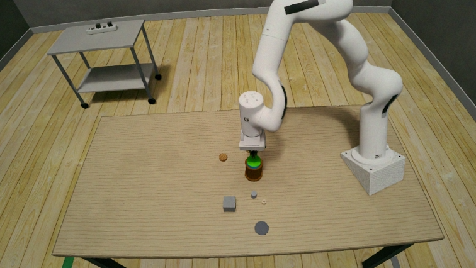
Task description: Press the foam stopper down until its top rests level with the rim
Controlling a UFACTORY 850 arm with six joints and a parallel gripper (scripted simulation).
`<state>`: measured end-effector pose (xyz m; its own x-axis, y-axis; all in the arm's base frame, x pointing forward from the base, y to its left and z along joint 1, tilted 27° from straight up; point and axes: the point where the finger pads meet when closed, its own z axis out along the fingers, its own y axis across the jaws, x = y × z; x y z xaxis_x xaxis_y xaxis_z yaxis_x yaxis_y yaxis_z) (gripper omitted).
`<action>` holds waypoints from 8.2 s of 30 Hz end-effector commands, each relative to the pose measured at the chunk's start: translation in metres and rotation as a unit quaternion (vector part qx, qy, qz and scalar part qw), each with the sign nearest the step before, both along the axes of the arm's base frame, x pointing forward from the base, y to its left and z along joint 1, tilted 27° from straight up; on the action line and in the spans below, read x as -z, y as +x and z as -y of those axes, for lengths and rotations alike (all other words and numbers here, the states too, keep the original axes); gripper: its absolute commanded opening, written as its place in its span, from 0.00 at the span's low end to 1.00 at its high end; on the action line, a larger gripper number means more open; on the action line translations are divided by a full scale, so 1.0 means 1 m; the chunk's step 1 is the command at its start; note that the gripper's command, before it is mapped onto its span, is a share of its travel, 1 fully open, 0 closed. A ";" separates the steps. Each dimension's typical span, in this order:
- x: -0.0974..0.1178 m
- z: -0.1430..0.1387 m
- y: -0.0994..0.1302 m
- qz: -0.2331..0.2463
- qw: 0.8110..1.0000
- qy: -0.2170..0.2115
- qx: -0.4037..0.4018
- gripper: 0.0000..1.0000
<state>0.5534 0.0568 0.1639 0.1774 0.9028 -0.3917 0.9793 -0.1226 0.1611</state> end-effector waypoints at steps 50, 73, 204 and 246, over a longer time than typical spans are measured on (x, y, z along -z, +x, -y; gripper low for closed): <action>0.004 -0.006 -0.001 -0.007 0.998 -0.016 -0.056 0.00; 0.028 0.006 0.003 -0.007 0.998 -0.016 -0.056 0.00; 0.029 0.006 0.003 -0.007 0.998 -0.016 -0.056 0.00; -0.001 -0.008 -0.001 -0.007 0.998 -0.016 -0.056 0.00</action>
<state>0.5514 0.0646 0.1636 0.0711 0.9036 -0.4223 0.9889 -0.0086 0.1482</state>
